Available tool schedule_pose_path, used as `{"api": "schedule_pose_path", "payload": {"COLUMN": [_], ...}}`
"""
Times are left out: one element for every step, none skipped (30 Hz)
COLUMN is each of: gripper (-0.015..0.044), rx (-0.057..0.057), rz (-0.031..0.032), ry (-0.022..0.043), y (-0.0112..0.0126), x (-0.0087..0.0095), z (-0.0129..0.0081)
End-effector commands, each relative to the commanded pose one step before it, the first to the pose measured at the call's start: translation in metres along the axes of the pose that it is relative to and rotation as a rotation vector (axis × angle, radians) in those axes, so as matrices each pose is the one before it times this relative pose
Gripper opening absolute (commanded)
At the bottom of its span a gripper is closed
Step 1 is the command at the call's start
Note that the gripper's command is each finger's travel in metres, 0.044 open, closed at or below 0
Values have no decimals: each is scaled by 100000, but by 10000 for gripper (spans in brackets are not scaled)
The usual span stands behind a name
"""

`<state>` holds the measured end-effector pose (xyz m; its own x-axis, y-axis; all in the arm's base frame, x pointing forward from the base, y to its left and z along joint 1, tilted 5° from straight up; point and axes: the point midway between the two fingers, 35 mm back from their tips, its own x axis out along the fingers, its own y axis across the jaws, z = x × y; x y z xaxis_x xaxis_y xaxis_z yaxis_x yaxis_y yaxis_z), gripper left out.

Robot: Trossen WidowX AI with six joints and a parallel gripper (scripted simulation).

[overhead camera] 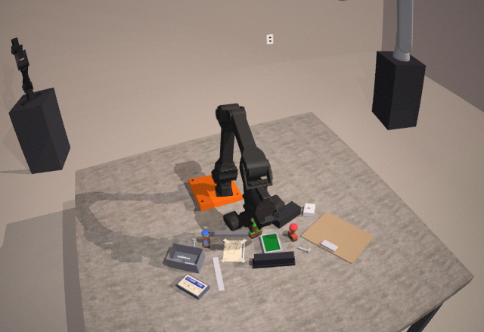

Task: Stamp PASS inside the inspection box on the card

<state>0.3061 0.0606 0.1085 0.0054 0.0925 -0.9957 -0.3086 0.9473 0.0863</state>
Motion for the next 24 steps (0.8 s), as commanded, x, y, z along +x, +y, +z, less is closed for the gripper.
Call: {"api": "schedule_pose_path", "payload": {"gripper": [0, 0, 0, 0, 0, 0, 0, 0, 0, 0, 0, 0, 0, 0, 0, 0, 0, 0, 0, 0, 0, 0, 0, 0], "rx": [-10087, -2594, -2594, -2594, -2594, -2594, -2594, -2594, -2594, -2594, -2594, -2594, -2594, -2594, -2594, -2594, -2594, -2594, -2594, -2594, -2594, -2594, -2594, -2594], "rz": [11, -11, -9, -6, -3, -1, 2, 5, 7, 10, 12, 15, 17, 20, 22, 24, 26, 29, 31, 32, 34, 36, 38, 39], "ry": [760, 47, 47, 47, 47, 47, 46, 46, 45, 44, 44, 43, 41, 40, 39, 37, 36, 34, 32, 31, 29, 26, 24, 22], "y": [-1040, -250, -245, -239, -233, -227, -220, -214, -207, -199, -192, -184, -176, -168, -160, -151, -143, -134, -125, -116, -107, -98, -88, -79], "x": [67, -2, -2, -1, -1, -1, -1, -1, -1, 0, 0, 0, 0, 0, 1, 1, 1, 1, 1, 1, 2, 2, 2, 2], "z": [-577, -135, -143, -152, -160, -168, -175, -183, -190, -197, -203, -209, -215, -221, -226, -231, -236, -241, -245, -248, -252, -255, -258, -260]}}
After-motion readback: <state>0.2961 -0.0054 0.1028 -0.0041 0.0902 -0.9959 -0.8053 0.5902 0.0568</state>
